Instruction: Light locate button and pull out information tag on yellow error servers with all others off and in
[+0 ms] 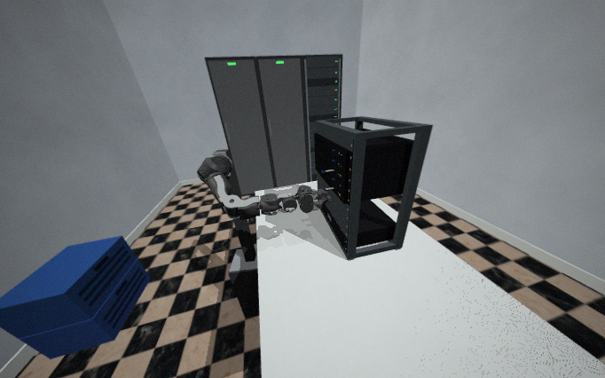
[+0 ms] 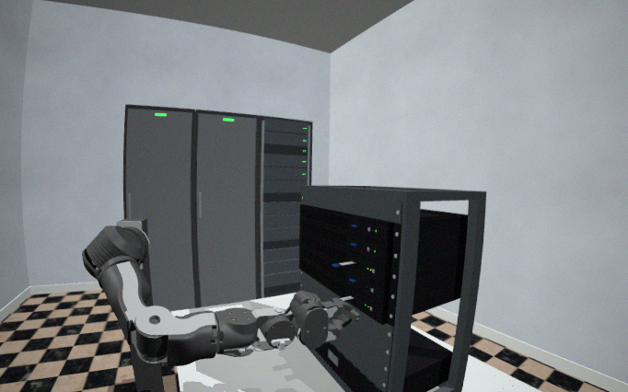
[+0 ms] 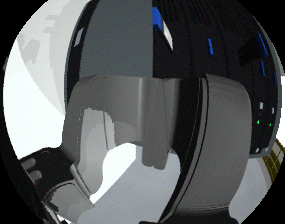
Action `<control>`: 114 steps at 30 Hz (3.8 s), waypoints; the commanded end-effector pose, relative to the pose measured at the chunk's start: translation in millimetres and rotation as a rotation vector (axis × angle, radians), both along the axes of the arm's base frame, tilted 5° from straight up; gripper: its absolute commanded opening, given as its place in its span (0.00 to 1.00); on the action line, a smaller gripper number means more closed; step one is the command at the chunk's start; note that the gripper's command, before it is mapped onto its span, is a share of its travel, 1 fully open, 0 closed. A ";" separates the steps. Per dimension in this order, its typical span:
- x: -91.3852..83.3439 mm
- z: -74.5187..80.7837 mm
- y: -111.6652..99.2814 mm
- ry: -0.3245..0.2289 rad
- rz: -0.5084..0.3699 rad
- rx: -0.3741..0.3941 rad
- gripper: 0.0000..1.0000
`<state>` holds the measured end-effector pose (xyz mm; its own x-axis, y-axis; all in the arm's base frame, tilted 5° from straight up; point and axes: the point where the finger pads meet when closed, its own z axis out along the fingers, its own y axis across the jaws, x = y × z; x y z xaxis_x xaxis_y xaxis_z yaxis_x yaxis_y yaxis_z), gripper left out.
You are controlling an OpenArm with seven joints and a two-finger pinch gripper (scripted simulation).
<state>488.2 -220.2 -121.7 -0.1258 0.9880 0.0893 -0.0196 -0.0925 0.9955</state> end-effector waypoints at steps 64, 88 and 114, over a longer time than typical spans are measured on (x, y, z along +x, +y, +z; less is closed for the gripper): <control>42.4 -0.9 6.8 0.009 0.008 -0.008 0.00; 43.2 1.8 8.5 0.007 0.009 -0.009 0.00; 45.1 0.9 8.4 0.010 0.008 -0.008 0.00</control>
